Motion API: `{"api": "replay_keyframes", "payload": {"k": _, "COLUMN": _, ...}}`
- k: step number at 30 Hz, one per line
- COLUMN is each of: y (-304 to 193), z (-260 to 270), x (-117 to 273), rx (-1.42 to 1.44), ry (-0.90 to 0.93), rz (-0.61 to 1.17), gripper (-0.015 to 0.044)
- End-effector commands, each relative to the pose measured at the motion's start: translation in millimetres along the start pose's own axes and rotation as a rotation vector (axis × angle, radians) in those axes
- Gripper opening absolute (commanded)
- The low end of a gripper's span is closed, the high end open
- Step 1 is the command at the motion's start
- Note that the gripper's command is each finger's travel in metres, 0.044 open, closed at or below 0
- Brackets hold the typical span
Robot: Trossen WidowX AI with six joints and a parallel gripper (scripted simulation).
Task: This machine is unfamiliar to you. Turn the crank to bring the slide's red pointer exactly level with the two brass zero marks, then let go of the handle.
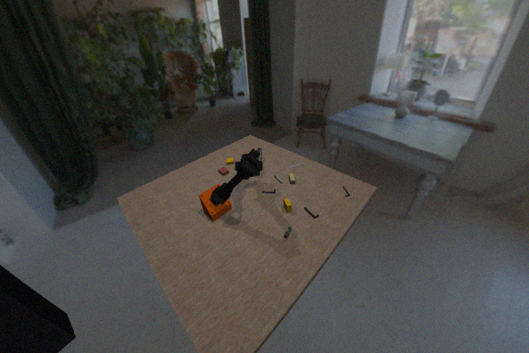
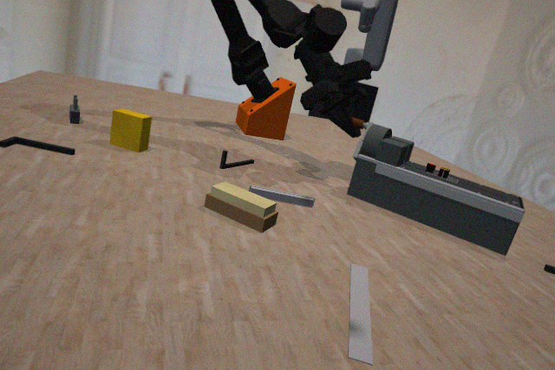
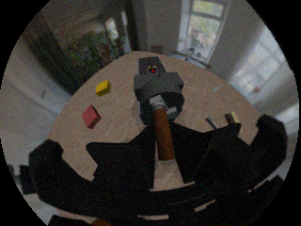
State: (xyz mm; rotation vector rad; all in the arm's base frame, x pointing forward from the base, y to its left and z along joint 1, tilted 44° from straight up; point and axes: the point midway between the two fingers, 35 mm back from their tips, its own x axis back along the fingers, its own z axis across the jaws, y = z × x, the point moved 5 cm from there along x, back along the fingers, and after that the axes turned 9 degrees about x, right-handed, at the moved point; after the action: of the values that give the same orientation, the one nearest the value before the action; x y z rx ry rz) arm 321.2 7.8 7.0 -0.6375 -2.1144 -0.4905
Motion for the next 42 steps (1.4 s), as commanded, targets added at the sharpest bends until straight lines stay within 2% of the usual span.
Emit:
{"api": "replay_keyframes", "payload": {"k": 1, "y": -1.4, "z": 7.5, "x": -2.6, "rx": 0.007, "ry": 0.025, "rz": 0.0, "gripper": 0.0}}
{"api": "replay_keyframes", "payload": {"k": 42, "y": -2.9, "z": 10.3, "x": -4.8, "rx": 0.007, "ry": 0.025, "rz": 0.0, "gripper": 0.0}}
